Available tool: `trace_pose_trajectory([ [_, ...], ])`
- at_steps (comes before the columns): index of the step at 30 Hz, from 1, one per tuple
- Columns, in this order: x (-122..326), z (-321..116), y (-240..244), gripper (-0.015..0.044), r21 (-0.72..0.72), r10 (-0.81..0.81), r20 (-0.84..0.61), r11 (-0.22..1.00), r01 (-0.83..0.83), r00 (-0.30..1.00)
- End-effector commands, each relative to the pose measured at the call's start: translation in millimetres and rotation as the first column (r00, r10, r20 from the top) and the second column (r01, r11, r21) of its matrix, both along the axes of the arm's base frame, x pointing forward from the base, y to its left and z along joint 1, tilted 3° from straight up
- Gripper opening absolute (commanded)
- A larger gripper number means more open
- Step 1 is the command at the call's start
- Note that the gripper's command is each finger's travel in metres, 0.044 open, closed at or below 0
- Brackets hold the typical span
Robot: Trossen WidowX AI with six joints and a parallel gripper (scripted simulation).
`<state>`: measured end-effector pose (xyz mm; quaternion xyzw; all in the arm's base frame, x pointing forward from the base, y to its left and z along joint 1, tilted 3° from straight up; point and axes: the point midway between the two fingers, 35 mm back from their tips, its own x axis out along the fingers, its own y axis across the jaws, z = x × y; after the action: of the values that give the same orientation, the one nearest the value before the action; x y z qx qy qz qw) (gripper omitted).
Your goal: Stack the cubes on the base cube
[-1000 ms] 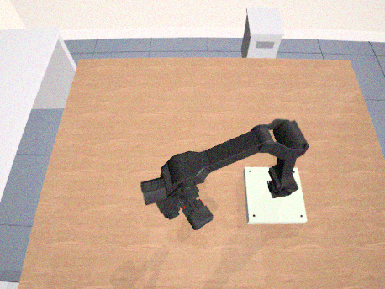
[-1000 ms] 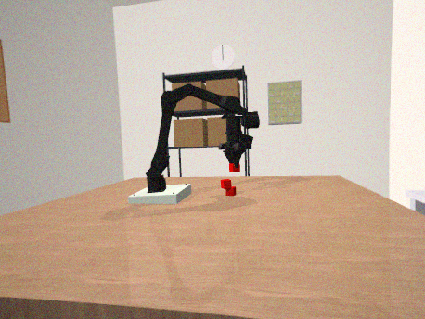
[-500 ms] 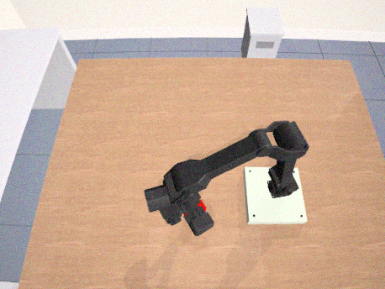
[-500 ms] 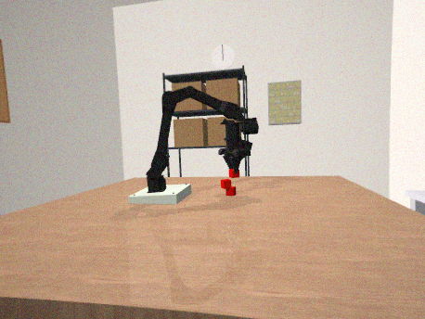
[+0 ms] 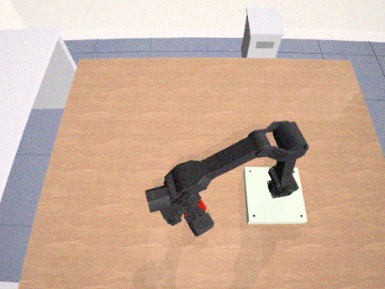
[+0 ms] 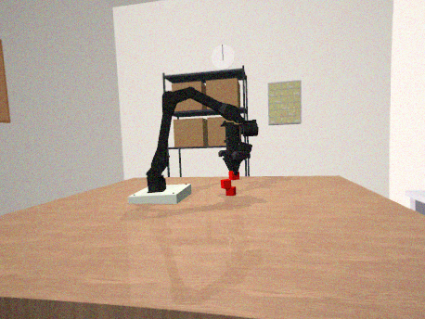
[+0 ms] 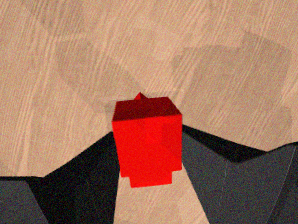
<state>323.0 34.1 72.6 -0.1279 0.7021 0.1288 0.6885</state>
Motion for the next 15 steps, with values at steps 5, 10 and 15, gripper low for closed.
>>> trace_pose_trajectory([
  [5, 1, -17, 1, 0.0105, -0.01, 0.024, -0.007, 1.0, -0.024, 1.0],
  [10, 1, -29, 1, 0.0105, -0.019, 0.043, -0.011, 0.999, -0.043, 0.999],
  [15, 1, -29, 1, 0.0105, -0.02, 0.043, -0.011, 0.999, -0.044, 0.999],
])
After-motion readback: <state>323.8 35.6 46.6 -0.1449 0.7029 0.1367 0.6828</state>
